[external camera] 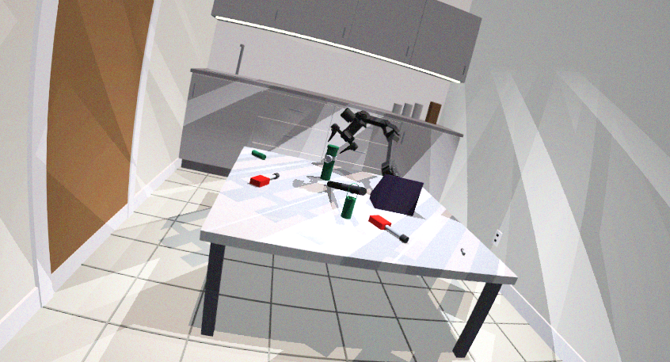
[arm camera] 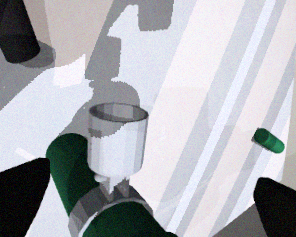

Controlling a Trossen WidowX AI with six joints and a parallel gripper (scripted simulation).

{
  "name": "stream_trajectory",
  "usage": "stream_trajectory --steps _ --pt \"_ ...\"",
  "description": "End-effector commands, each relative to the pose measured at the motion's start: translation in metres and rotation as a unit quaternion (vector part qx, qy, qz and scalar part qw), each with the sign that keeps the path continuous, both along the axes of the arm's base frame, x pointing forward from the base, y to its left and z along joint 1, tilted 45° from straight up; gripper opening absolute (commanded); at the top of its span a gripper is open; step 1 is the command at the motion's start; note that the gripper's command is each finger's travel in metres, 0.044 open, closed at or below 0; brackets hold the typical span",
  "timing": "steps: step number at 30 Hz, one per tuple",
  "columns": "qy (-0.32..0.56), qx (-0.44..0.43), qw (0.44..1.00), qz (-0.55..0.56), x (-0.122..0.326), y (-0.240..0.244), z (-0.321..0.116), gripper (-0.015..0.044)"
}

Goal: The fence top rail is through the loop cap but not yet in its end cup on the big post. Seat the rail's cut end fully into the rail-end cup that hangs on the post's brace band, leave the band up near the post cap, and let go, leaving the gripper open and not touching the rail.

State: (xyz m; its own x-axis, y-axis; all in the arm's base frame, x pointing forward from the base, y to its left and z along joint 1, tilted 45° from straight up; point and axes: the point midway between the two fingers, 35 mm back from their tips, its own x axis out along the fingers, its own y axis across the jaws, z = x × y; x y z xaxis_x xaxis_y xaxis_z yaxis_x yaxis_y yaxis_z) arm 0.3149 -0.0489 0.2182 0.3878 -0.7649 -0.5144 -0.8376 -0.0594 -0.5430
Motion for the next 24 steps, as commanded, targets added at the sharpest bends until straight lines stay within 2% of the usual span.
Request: stream_trajectory --steps 1,6,24 --pt "0.005 -0.004 1.0 0.003 -0.001 -0.007 -0.005 0.044" --pt "0.004 -0.005 1.0 0.003 -0.004 -0.032 -0.029 0.044" --pt "0.005 -0.003 1.0 0.002 0.006 -0.048 -0.042 0.044"
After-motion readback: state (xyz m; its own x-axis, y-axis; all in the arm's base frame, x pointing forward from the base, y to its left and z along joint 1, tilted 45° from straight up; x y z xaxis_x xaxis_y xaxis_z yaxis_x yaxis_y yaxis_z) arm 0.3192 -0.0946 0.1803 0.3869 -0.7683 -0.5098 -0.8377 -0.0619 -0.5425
